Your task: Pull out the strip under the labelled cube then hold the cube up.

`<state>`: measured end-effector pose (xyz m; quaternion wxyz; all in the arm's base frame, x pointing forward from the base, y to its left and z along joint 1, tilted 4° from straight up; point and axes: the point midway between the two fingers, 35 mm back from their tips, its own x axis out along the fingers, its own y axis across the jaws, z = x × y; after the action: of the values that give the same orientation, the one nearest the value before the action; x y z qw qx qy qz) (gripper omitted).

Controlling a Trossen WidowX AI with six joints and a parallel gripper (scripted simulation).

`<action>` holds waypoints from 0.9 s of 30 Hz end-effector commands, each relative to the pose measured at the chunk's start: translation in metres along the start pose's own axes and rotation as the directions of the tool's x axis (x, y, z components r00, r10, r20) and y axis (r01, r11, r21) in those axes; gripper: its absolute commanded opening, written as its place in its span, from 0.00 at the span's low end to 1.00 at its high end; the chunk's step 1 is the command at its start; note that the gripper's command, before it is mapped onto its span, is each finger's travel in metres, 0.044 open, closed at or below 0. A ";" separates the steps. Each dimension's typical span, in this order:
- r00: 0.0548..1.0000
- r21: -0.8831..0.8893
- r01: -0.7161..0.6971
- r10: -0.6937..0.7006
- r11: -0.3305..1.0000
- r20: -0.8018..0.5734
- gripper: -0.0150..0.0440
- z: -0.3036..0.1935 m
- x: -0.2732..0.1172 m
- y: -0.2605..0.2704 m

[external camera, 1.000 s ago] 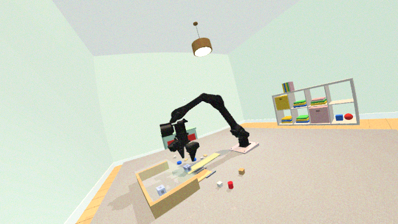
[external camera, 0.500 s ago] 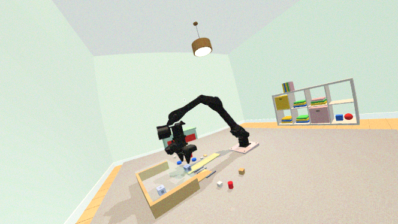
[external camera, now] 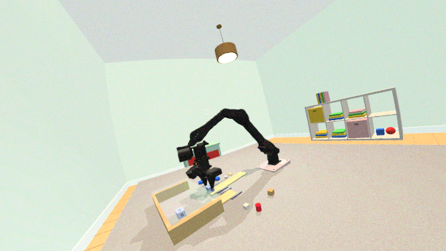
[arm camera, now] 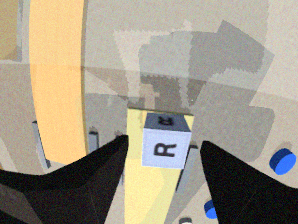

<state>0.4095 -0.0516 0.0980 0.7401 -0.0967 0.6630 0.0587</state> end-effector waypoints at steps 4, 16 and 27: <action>1.000 0.006 0.001 -0.001 1.000 -0.005 0.68 -0.002 0.013 0.000; 1.000 0.001 -0.001 0.001 1.000 -0.003 0.50 -0.001 0.018 0.001; 1.000 0.001 -0.001 0.001 1.000 -0.003 0.25 -0.004 0.016 0.001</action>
<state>0.4100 -0.0522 0.0804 0.7396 -0.0964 0.6635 0.0585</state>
